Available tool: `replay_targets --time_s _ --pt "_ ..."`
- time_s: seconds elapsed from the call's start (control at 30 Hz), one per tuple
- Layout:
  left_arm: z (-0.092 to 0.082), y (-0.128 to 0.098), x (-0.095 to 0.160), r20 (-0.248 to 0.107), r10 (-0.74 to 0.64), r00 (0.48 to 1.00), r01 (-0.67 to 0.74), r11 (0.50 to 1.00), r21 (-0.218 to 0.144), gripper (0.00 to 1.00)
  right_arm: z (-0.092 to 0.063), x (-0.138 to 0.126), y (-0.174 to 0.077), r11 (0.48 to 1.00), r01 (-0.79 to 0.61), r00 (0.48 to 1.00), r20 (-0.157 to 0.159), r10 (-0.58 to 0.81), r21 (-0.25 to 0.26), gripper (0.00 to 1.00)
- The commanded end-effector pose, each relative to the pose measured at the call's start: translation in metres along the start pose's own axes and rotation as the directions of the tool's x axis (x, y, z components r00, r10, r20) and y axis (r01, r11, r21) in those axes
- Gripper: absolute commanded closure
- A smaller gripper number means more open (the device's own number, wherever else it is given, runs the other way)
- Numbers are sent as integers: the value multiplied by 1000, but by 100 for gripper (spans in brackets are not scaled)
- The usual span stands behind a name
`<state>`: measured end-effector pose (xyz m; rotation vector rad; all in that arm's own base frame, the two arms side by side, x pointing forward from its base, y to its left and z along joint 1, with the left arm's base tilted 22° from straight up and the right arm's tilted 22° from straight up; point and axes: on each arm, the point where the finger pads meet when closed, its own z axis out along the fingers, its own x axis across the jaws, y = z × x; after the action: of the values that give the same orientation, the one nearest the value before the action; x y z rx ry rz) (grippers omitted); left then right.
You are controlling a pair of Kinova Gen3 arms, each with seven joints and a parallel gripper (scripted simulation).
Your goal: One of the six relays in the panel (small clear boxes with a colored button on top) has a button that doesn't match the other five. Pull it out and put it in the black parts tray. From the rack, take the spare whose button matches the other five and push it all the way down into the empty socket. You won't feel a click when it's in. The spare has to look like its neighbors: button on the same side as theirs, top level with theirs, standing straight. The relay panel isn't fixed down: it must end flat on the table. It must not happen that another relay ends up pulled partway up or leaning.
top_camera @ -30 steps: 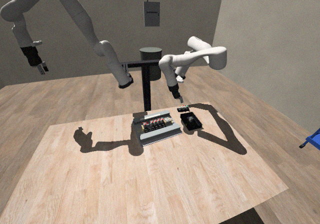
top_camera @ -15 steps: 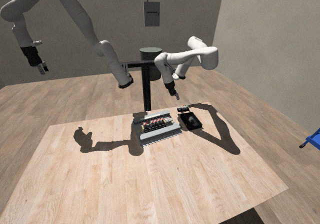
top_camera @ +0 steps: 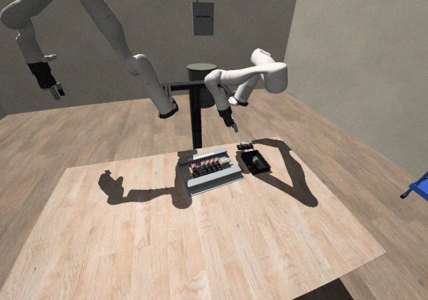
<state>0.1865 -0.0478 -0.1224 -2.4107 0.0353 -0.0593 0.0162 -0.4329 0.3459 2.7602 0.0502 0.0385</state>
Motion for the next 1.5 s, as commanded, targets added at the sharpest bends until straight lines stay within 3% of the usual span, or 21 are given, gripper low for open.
replay_targets --time_s 0.0,1.47 --pt "0 0 1 -1 0 1000 0 1000 -1 0 0 0 0 1000 0 1000 0 0 -1 0" --pt "4 -6 15 -1 0 1000 0 1000 -1 0 0 0 0 1000 0 1000 0 0 -1 0"
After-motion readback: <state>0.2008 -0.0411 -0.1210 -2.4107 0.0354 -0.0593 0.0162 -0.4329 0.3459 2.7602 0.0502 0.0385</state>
